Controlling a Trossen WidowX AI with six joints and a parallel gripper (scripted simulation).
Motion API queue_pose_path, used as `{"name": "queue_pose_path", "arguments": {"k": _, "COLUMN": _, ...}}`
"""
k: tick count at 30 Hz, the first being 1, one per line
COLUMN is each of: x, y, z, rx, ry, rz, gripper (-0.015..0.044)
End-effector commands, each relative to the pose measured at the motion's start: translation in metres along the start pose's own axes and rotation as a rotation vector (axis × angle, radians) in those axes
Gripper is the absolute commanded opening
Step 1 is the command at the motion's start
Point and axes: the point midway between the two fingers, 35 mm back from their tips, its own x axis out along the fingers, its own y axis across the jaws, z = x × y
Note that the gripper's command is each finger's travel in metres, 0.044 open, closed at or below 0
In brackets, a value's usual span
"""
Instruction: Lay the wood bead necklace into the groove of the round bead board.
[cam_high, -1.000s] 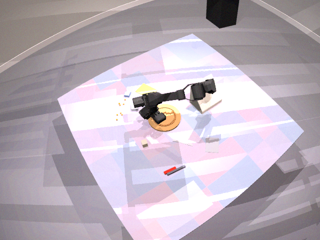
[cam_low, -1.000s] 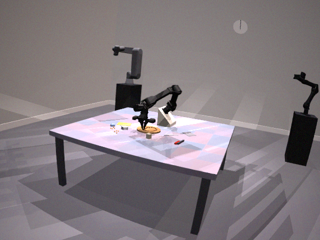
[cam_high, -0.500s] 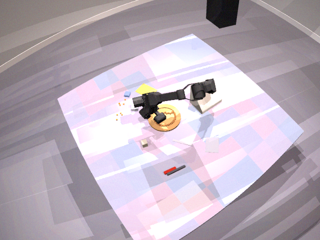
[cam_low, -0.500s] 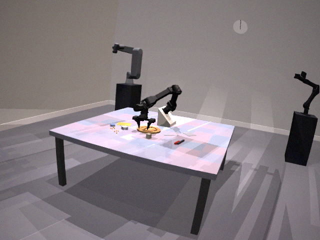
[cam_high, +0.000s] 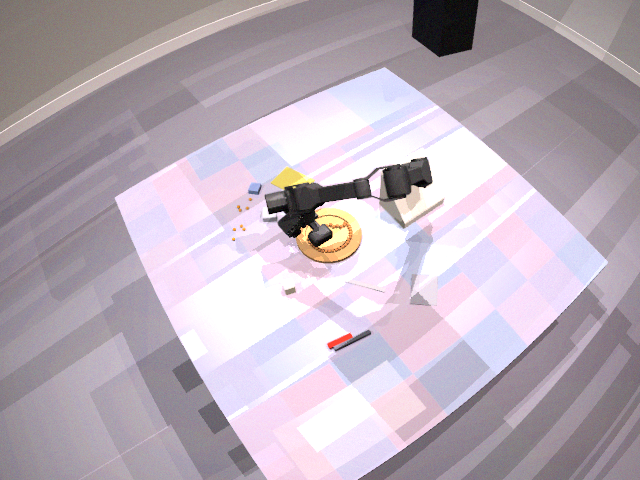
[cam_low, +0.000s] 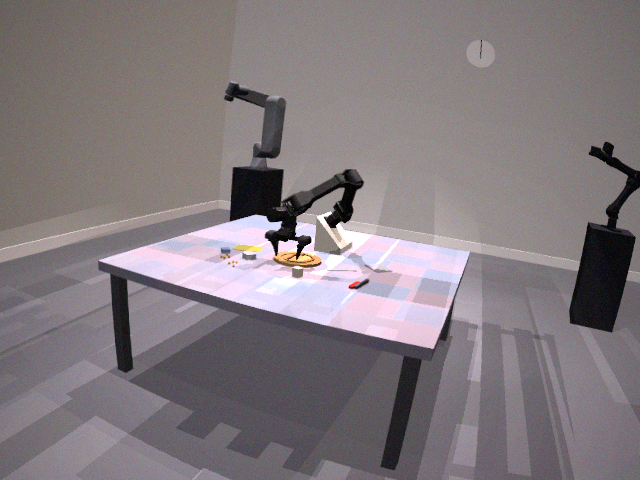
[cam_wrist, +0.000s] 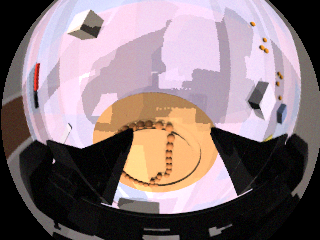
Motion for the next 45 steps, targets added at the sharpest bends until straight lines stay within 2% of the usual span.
{"name": "queue_pose_path", "arguments": {"k": 1, "x": -0.001, "y": 0.0, "z": 0.0, "rx": -0.004, "ry": 0.0, "rz": -0.003, "gripper": 0.044}}
{"name": "queue_pose_path", "arguments": {"k": 14, "x": -0.001, "y": 0.0, "z": 0.0, "rx": -0.004, "ry": 0.0, "rz": -0.003, "gripper": 0.044}}
{"name": "queue_pose_path", "arguments": {"k": 21, "x": -0.032, "y": 0.002, "z": -0.01, "rx": -0.034, "ry": 0.001, "rz": -0.005, "gripper": 0.0256}}
{"name": "queue_pose_path", "arguments": {"k": 26, "x": -0.024, "y": 0.002, "z": -0.01, "rx": -0.035, "ry": 0.001, "rz": -0.004, "gripper": 0.0125}}
{"name": "queue_pose_path", "arguments": {"k": 45, "x": -0.006, "y": 0.001, "z": -0.008, "rx": -0.037, "ry": -0.005, "rz": -0.005, "gripper": 0.012}}
